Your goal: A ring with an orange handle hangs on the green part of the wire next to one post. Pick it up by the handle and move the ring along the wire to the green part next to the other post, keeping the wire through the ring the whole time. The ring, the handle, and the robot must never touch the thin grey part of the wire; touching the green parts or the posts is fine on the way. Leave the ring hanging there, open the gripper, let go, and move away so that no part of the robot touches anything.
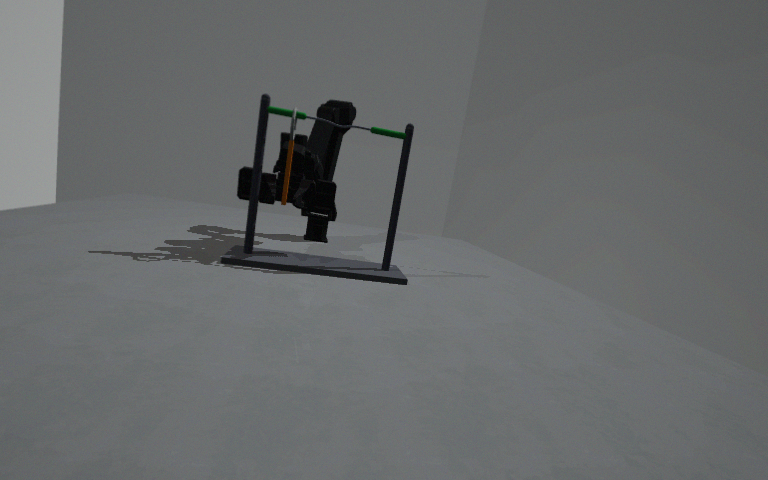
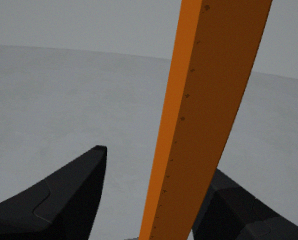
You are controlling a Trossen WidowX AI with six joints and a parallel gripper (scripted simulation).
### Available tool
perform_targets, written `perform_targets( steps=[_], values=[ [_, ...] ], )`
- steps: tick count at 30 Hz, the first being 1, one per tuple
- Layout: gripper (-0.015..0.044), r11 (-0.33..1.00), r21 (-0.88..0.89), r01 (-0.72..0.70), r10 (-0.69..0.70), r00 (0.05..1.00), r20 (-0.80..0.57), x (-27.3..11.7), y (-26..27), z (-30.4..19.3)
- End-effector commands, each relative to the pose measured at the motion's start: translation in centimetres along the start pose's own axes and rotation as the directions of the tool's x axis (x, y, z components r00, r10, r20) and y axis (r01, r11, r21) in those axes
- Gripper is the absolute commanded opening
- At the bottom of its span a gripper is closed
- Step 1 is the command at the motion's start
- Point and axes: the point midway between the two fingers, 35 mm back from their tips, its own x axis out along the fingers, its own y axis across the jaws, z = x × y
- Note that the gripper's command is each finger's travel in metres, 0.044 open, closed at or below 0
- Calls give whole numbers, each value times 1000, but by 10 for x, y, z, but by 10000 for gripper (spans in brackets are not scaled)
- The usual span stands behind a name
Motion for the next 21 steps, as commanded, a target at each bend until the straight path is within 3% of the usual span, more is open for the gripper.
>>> perform_targets(
  steps=[1,16,21],
  values=[
    [160,1000,5,2,-2,1000,-5,1,0,-2],
    [160,1000,5,2,-2,1000,-5,1,0,-2],
    [29,1000,2,0,0,1000,-4,1,0,-1]
  ],
)
